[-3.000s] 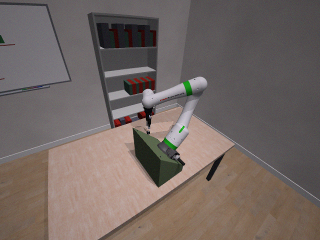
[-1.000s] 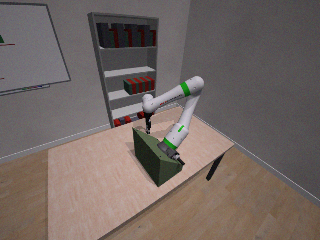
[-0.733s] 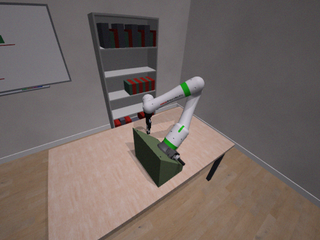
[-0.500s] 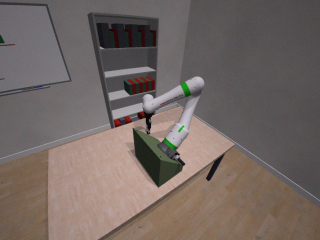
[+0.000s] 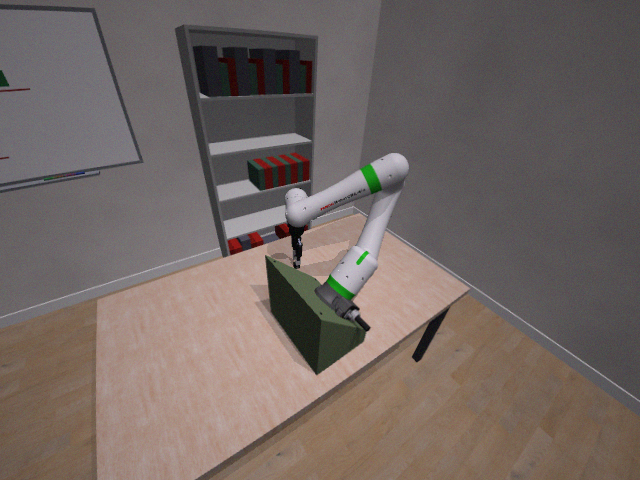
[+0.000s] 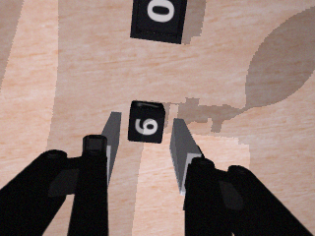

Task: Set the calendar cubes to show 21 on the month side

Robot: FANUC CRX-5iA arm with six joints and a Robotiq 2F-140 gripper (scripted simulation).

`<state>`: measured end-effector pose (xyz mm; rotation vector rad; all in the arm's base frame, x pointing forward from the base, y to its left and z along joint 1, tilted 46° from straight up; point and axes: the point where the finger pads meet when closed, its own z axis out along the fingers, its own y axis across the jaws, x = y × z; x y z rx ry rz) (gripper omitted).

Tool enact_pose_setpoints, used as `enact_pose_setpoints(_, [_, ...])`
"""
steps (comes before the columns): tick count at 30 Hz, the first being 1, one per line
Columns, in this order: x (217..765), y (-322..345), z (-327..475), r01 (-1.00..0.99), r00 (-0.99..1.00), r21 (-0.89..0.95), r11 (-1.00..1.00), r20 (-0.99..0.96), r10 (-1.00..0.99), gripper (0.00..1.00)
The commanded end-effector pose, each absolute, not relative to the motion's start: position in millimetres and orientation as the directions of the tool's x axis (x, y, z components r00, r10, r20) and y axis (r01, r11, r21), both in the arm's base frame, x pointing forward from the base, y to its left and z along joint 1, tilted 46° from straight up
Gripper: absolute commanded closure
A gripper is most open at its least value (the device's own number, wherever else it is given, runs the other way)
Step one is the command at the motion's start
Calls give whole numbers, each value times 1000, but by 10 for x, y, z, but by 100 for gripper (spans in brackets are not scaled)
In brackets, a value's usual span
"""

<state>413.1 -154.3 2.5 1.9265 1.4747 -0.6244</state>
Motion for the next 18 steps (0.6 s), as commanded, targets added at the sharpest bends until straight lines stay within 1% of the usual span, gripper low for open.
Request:
enact_pose_setpoints(1, [4132,-1541,26,965,263,193,-179,-695,669,72])
enact_pose_setpoints(18, [4133,-1658,-87,965,263,193,-179,-695,669,72])
